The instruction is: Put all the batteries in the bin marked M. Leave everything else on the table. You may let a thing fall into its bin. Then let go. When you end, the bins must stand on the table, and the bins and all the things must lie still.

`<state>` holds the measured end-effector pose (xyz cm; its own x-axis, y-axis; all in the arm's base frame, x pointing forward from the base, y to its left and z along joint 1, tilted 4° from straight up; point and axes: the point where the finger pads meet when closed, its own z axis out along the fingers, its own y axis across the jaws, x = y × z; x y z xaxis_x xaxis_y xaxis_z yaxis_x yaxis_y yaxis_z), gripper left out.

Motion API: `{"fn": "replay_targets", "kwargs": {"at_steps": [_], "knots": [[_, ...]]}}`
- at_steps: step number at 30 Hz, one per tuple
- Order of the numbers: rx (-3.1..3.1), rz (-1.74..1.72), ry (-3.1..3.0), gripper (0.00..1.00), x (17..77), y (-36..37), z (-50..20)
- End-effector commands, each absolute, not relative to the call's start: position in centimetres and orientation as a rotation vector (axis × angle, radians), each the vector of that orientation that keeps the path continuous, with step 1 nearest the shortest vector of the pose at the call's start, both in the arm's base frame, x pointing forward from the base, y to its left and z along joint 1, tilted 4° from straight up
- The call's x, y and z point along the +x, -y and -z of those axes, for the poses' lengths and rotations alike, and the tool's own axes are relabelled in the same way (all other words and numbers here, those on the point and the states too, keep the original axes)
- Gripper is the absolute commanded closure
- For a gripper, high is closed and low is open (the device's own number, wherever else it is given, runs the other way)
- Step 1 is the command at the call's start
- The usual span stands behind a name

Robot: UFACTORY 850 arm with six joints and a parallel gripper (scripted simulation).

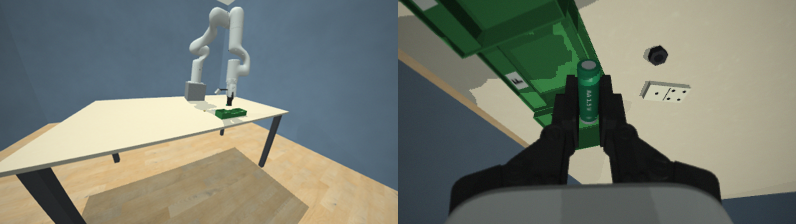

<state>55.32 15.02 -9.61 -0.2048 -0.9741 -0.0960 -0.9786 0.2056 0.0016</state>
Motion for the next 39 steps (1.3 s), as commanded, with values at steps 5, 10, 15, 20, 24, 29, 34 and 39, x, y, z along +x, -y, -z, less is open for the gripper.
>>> {"fn": "replay_targets", "kwargs": {"at_steps": [5, 10, 15, 20, 24, 29, 34, 39], "knots": [[-2.175, -0.08, -2.18, 1.0, 56.4, -19.6, 9.3], [-2.291, -0.075, -2.057, 1.0, 56.7, -21.3, 9.1], [-2.363, -0.069, -1.985, 1.0, 57.3, -24.2, 8.9], [-2.363, -0.069, -1.985, 1.0, 57.5, -25.1, 8.9], [-2.363, -0.069, -1.985, 1.0, 57.5, -25.1, 8.9], [-2.363, -0.069, -1.985, 1.0, 57.4, -24.7, 8.9], [-2.363, -0.069, -1.985, 1.0, 57.3, -24.2, 8.9], [-2.363, -0.069, -1.985, 1.0, 57.3, -24.2, 9.7]]}}
